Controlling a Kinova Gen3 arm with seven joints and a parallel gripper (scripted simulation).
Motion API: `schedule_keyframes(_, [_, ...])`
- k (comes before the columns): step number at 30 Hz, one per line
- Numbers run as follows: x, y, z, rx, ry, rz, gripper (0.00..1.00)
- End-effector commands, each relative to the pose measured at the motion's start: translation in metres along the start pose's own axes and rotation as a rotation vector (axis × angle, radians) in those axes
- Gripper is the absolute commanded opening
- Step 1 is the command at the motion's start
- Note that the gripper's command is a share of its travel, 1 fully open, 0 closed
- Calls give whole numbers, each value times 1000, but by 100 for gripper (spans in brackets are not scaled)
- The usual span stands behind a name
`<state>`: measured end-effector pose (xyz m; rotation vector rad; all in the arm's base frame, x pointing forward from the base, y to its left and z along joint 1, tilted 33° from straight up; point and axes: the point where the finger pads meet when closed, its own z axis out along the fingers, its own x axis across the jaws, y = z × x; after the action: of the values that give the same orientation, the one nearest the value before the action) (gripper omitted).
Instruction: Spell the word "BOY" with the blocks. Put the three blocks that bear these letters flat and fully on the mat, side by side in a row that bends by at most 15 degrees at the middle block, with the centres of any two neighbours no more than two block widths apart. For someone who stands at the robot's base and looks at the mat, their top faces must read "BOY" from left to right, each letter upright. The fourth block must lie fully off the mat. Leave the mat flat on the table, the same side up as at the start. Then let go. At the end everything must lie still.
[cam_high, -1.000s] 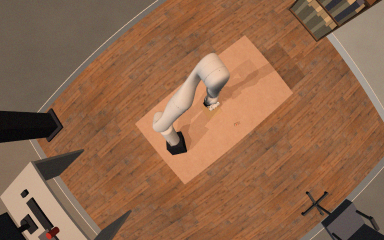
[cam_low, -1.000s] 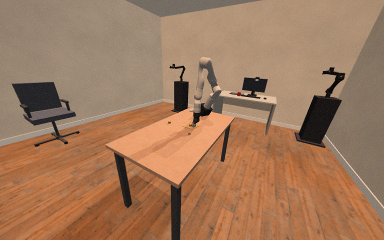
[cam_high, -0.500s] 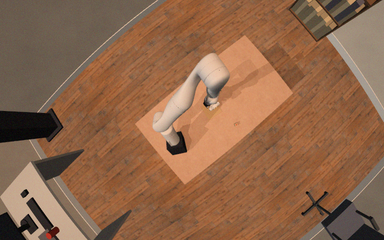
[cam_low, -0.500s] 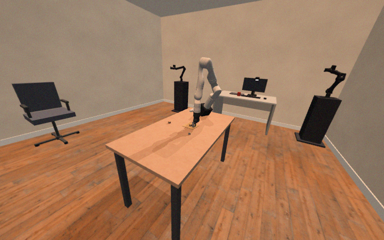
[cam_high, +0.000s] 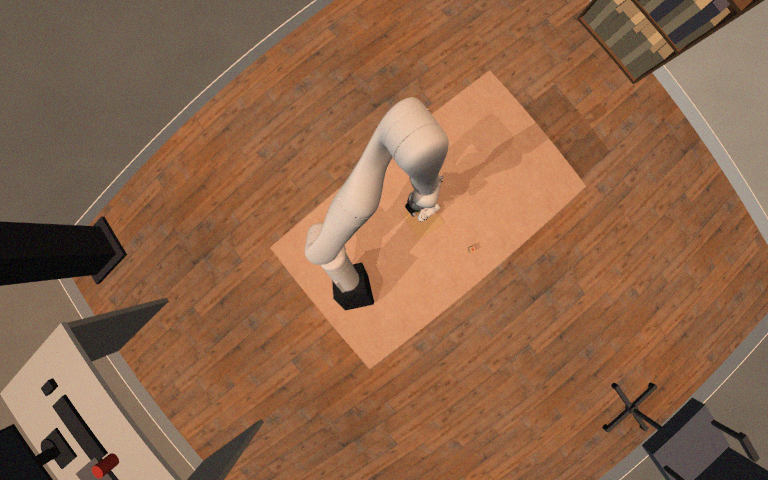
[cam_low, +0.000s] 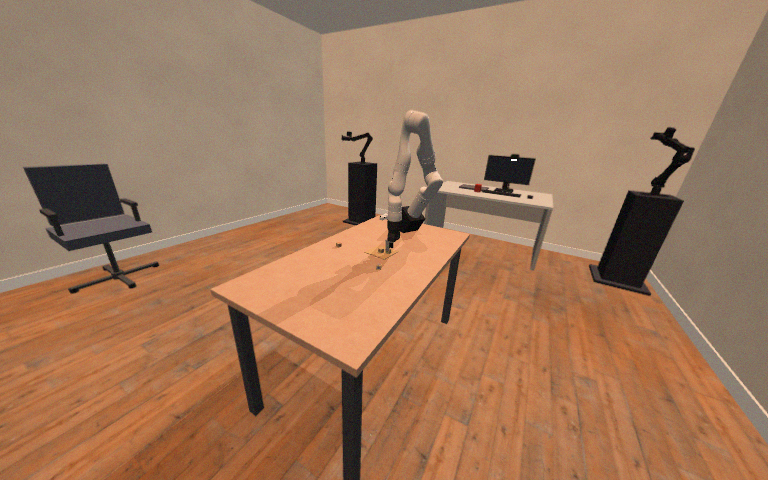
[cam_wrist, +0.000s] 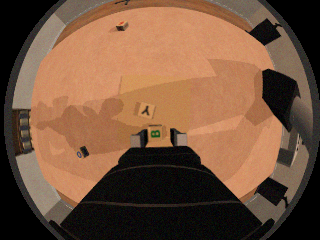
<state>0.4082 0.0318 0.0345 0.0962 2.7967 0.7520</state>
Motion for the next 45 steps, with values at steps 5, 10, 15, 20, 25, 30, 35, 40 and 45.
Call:
schedule_keyframes(5, [-7,-3,-30,17,-22,-7,79])
schedule_keyframes(10, [-7,-2,-53,17,-22,-7,79])
schedule_keyframes(15, [-7,-2,-66,17,-22,-7,79])
schedule_keyframes(20, [-7,-2,-69,17,-22,-7,79])
schedule_keyframes(25, [-7,-2,-69,17,-22,-7,100])
schedule_keyframes(30, [-7,-2,-69,17,-22,-7,100])
schedule_keyframes(35, [-7,-2,-69,17,-22,-7,100])
schedule_keyframes(40, [-7,-2,-69,17,-22,-7,100])
schedule_keyframes(45, [-7,-2,-69,17,-22,-8,100])
